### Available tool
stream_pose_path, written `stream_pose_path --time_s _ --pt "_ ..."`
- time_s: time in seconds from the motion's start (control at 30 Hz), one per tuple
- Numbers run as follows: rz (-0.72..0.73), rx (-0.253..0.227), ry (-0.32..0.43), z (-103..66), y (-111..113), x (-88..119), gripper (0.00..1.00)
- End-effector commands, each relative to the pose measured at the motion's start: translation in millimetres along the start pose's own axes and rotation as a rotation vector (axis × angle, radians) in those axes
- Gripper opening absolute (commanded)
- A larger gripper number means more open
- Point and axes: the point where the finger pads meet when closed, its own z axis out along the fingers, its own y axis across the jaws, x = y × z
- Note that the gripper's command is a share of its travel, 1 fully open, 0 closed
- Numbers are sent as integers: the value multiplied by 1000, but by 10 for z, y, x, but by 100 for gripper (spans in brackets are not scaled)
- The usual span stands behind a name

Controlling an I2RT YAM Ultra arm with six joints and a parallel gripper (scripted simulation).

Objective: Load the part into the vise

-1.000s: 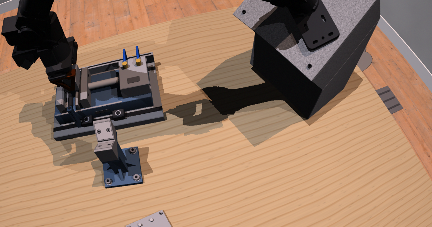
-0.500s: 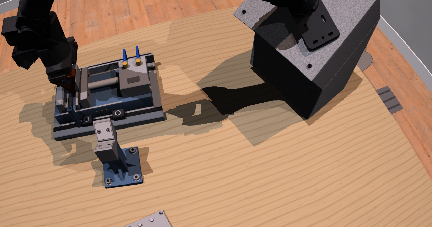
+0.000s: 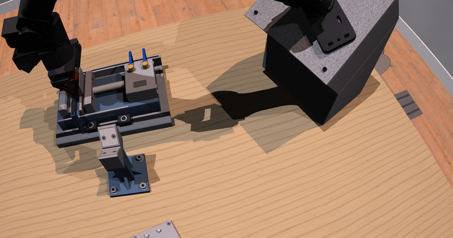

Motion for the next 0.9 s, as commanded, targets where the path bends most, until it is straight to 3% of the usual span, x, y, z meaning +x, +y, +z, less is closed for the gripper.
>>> stream_pose_path --time_s 0.0,0.37,0.87 --pt "-1 20 -46 -170 -53 -143 0" --pt "-2 19 -42 -83 -57 -135 0" --pt "-3 21 -51 -153 -50 -167 0"
